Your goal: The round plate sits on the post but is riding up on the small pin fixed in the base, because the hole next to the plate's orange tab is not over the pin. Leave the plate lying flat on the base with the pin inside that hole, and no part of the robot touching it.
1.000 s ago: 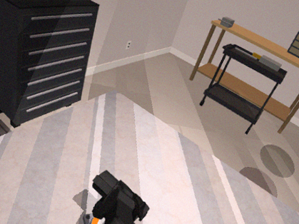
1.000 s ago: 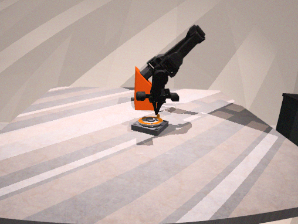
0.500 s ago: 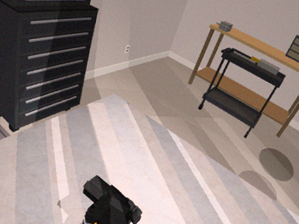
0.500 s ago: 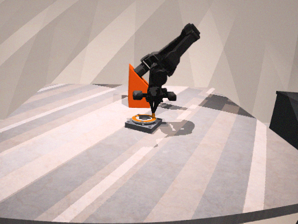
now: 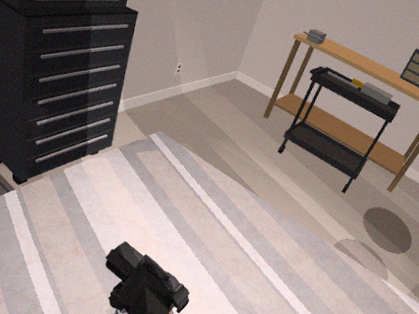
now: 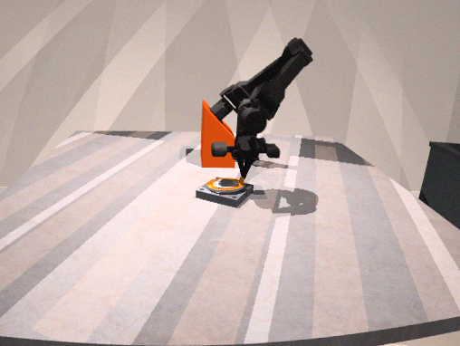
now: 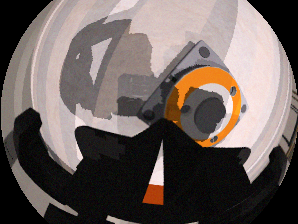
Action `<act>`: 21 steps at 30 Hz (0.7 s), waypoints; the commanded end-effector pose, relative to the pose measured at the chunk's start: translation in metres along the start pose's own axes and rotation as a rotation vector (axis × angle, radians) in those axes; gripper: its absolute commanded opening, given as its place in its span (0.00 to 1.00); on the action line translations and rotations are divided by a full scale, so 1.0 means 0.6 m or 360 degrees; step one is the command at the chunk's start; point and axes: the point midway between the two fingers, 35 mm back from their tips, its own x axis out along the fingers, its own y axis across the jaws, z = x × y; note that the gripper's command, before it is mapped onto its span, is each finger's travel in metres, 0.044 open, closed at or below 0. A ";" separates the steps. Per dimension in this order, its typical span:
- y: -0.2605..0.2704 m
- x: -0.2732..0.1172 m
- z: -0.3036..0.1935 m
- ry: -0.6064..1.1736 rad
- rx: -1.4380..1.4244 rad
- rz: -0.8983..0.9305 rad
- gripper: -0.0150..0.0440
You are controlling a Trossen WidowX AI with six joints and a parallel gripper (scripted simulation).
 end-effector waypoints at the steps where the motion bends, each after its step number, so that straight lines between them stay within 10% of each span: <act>1: 0.000 0.000 0.010 0.0003 0.0011 0.0003 0.25; 21: -0.001 -0.001 0.037 0.0002 0.0010 0.0003 0.25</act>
